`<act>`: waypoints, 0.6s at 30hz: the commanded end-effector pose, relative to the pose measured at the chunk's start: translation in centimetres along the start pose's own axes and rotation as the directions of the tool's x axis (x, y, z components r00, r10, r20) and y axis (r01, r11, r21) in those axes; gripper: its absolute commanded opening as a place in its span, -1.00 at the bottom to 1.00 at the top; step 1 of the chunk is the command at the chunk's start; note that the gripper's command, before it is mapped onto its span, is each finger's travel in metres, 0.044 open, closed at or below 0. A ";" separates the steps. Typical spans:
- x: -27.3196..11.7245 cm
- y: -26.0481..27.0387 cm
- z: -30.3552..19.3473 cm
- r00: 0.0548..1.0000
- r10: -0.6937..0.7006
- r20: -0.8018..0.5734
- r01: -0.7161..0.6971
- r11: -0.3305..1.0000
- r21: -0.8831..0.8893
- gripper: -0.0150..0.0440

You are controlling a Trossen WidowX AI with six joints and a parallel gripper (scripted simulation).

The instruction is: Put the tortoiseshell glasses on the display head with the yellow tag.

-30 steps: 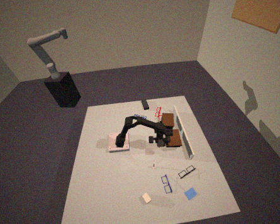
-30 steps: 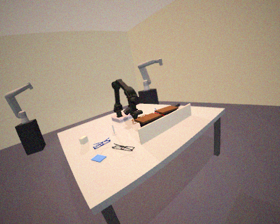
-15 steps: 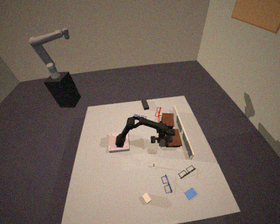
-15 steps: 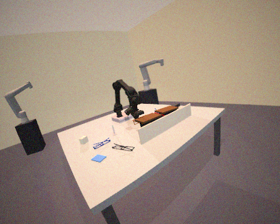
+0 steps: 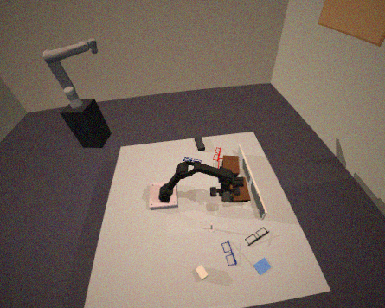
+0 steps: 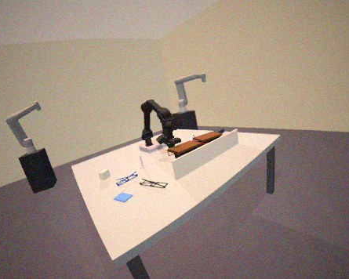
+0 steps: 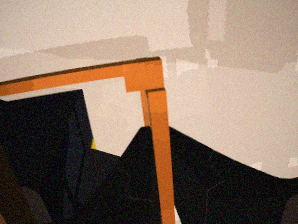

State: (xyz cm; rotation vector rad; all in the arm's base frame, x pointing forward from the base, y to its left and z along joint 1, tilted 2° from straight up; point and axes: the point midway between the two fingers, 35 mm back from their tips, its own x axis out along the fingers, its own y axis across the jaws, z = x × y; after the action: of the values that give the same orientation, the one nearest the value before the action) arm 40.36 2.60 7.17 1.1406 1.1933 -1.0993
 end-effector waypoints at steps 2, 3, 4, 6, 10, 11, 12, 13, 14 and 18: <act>-0.2 0.7 0.0 1.000 0.008 0.001 -0.008 1.000 0.003 -0.49; -0.2 0.7 0.0 1.000 0.008 0.001 -0.008 1.000 0.003 -0.49; -0.2 0.7 0.0 1.000 0.008 0.001 -0.008 1.000 0.003 -0.49; -0.2 0.8 0.0 1.000 0.008 0.001 -0.008 1.000 0.003 -0.49; -0.2 0.8 0.0 1.000 0.008 0.001 -0.008 1.000 0.003 -0.49; -0.2 0.8 0.0 1.000 0.008 0.001 -0.008 1.000 0.003 -0.49; -0.2 0.9 0.0 1.000 0.008 0.001 -0.008 1.000 0.003 -0.49; -0.2 0.9 0.0 1.000 0.008 0.001 -0.008 1.000 0.003 -0.49; -0.2 0.9 0.0 1.000 0.008 0.001 -0.008 1.000 0.003 -0.49; -0.2 0.9 0.0 1.000 0.008 0.001 -0.008 1.000 0.003 -0.49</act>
State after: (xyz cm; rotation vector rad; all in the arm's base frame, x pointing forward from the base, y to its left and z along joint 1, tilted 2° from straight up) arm 41.00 2.66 7.21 1.1410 1.1927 -1.0987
